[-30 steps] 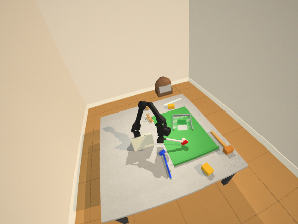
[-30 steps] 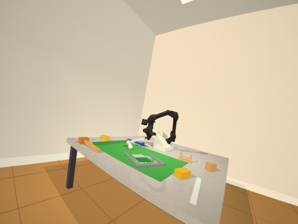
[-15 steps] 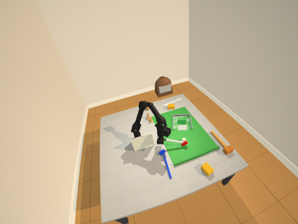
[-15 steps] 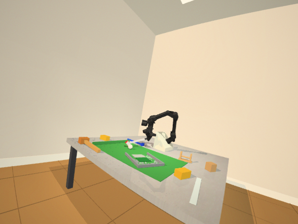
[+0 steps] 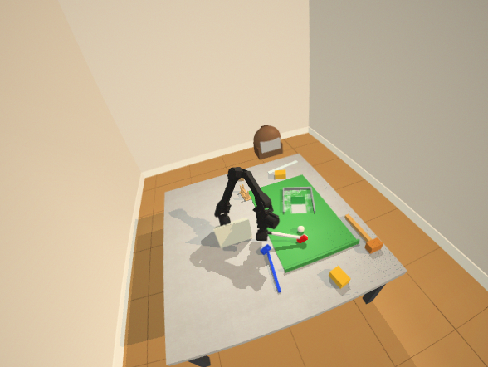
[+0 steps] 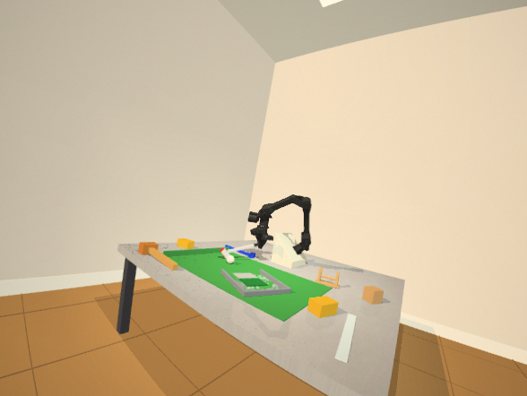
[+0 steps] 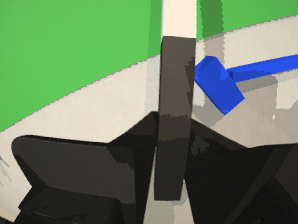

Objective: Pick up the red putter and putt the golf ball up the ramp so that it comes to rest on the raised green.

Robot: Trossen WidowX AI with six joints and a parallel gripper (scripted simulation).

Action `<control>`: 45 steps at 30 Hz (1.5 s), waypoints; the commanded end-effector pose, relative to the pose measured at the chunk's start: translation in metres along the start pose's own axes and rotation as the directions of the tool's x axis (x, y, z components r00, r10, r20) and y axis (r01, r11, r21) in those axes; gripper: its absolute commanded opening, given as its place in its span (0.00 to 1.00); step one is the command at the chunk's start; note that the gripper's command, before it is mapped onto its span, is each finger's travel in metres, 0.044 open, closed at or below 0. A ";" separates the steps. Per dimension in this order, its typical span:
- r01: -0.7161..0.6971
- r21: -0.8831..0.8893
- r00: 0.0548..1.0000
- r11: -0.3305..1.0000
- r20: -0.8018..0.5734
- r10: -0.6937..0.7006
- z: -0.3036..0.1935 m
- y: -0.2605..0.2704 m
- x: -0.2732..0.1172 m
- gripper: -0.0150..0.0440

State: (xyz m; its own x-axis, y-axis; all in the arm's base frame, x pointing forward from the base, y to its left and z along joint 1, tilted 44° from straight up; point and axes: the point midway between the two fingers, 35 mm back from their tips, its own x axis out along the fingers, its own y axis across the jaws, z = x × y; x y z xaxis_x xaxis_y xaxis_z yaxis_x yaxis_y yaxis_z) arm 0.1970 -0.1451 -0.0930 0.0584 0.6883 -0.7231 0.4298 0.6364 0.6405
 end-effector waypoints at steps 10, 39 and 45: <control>0.008 0.000 1.000 1.000 0.008 -0.008 0.009 0.074 -0.004 0.25; -0.006 0.001 1.000 1.000 0.000 0.006 0.001 0.134 -0.052 0.25; -0.006 0.001 1.000 1.000 0.000 0.006 0.001 0.134 -0.052 0.25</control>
State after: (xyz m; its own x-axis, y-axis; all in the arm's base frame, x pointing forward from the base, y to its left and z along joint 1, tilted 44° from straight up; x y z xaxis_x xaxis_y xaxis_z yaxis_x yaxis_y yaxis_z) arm 0.2527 -0.0953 0.0307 0.0576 0.6928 -0.7188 0.4287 0.6331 0.6445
